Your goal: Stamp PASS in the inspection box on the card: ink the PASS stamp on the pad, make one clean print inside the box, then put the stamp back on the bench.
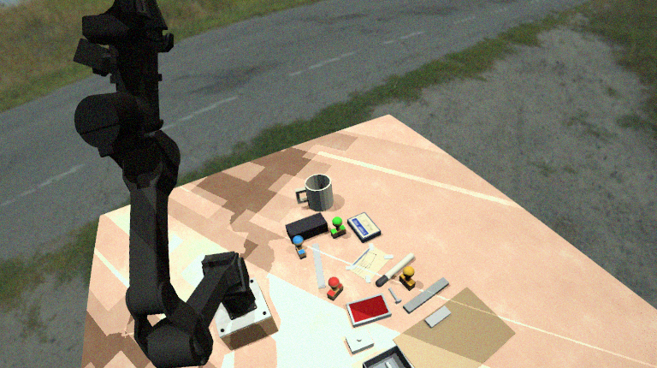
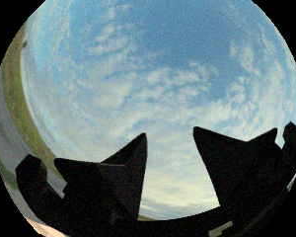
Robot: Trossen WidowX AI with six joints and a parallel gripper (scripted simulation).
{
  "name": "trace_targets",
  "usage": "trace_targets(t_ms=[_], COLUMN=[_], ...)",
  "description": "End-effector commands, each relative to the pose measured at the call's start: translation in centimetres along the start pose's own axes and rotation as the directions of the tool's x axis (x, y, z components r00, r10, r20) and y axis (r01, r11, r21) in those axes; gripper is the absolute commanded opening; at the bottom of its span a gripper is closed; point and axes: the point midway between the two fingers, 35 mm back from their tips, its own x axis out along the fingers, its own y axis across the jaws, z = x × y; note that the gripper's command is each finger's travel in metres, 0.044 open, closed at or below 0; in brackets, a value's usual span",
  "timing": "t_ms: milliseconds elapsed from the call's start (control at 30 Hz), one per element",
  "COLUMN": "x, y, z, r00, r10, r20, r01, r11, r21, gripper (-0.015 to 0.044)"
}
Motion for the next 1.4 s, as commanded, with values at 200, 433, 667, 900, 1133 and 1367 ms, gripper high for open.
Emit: trace_targets(t_ms=[200,433,667,900,1133,1367], x=[0.7,-1.2,-6.4,-14.4,-23.0,-32.3], y=[15.3,23.0,30.5,34.5,34.8,32.8], z=[-5.1,-10.4,-18.5,-26.6,-32.5,-36.2], r00=[0.901,0.739,0.427,0.034,-0.339,-0.684], r10=[0.4,0.592,0.741,0.758,0.665,0.504], r20=[-0.169,-0.322,-0.519,-0.652,-0.666,-0.527], r01=[-0.403,-0.572,-0.619,-0.454,-0.15,0.147], r11=[0.915,0.803,0.657,0.593,0.66,0.803], r21=[0.02,0.166,0.429,0.665,0.736,0.577], gripper=[0.0222,0.0222,0.0222,0.0222,0.0222,0.0222])
